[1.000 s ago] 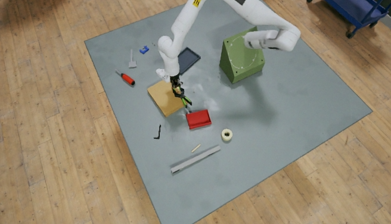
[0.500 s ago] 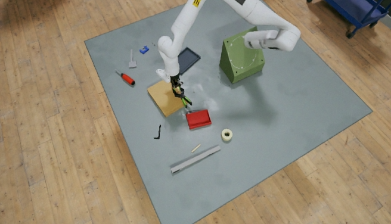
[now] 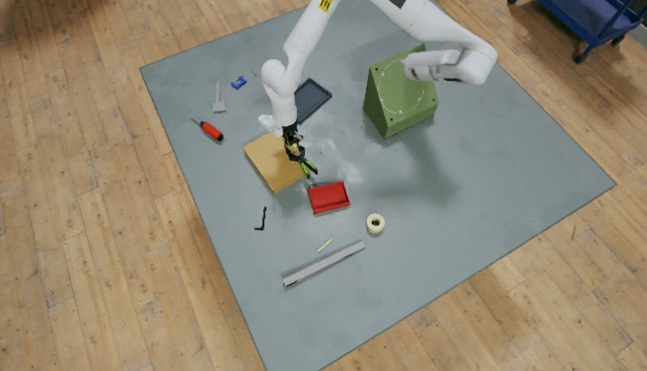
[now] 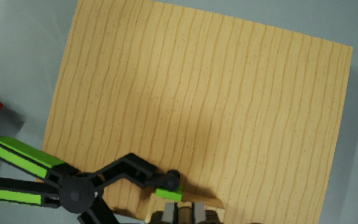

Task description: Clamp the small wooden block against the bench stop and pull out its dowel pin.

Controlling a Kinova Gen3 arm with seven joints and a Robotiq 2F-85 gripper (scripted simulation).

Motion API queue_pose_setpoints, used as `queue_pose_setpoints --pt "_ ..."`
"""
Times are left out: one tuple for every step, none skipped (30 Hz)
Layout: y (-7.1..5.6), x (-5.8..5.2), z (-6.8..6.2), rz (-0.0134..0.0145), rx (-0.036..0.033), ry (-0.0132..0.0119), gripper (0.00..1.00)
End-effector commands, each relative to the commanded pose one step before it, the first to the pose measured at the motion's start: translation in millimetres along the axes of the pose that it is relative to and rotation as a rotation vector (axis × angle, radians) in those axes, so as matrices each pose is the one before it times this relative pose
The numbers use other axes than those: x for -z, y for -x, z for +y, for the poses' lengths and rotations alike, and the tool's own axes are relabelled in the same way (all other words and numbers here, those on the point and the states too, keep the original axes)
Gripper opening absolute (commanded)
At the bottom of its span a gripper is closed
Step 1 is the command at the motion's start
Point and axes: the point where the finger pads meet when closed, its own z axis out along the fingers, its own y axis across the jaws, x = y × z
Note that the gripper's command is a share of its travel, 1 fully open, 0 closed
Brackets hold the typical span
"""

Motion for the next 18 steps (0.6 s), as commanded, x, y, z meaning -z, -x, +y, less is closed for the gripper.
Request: queue_pose_setpoints --pt "-0.59 1.26 0.5 0.00164 0.00706 0.00157 0.1" --pt "0.0 0.0 0.0 0.0 0.0 0.0 0.1" --pt "0.0 0.0 0.0 0.0 0.00237 0.0 0.1" --pt "0.0 0.0 0.0 0.0 0.00238 0.0 0.1" --pt "0.0 0.0 0.0 0.0 0.0024 0.0 0.1" --pt "0.0 0.0 0.0 0.0 0.00241 0.0 0.1" --pt "0.0 0.0 0.0 0.0 0.00242 0.0 0.1" --pt "0.0 0.0 0.0 0.0 0.00244 0.0 0.1" --pt "0.0 0.0 0.0 0.0 0.00245 0.0 0.1" --pt "0.0 0.0 0.0 0.0 0.00246 0.0 0.1" --pt "0.0 0.0 0.0 0.0 0.00248 0.0 0.1" --pt "0.0 0.0 0.0 0.0 0.00249 0.0 0.1" --pt "0.0 0.0 0.0 0.0 0.0025 0.0 0.1" --pt "0.0 0.0 0.0 0.0 0.00252 0.0 0.1" --pt "0.0 0.0 0.0 0.0 0.00253 0.0 0.1" --pt "0.0 0.0 0.0 0.0 0.00254 0.00001 0.1" --pt "0.0 0.0 0.0 0.0 0.00256 0.00001 0.1" --pt "0.0 0.0 0.0 0.0 0.0 0.0 0.1"
